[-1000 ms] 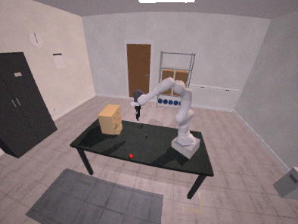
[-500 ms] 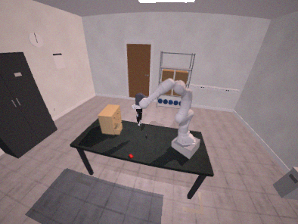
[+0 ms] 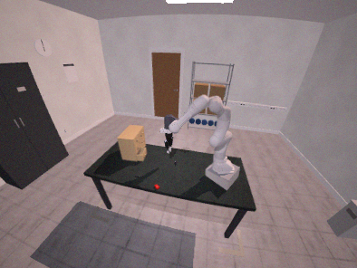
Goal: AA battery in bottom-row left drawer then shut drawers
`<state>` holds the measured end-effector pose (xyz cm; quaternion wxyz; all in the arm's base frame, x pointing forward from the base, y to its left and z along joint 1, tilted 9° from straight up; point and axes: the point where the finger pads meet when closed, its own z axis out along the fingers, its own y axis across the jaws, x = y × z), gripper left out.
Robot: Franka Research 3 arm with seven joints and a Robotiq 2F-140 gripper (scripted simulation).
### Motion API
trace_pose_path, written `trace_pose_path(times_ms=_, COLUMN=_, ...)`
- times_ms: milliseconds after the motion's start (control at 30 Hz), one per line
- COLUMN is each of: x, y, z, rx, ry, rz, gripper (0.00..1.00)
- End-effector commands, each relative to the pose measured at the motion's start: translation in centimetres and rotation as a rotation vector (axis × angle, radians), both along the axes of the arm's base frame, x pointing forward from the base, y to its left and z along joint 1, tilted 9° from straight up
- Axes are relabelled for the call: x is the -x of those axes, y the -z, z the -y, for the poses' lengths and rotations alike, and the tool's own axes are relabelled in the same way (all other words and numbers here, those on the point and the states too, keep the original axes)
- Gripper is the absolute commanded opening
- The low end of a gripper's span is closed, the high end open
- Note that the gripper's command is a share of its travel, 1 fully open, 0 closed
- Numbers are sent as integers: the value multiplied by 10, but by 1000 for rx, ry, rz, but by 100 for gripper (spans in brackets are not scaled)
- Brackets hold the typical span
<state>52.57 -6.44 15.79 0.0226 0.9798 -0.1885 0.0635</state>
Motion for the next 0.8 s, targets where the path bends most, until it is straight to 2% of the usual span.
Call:
trace_pose_path(times_ms=0, x=-1, y=3, z=-1, rx=-5, ry=134, rz=26, gripper=28)
trace_pose_path(times_ms=367, x=19, y=29, z=-4, rx=-28, ry=318, rz=39, gripper=28)
trace_pose_path(times_ms=500, x=20, y=31, z=-5, rx=-30, ry=334, rz=41, gripper=28)
trace_pose_path(times_ms=767, x=35, y=47, z=-6, rx=-43, ry=457, rz=50, gripper=28)
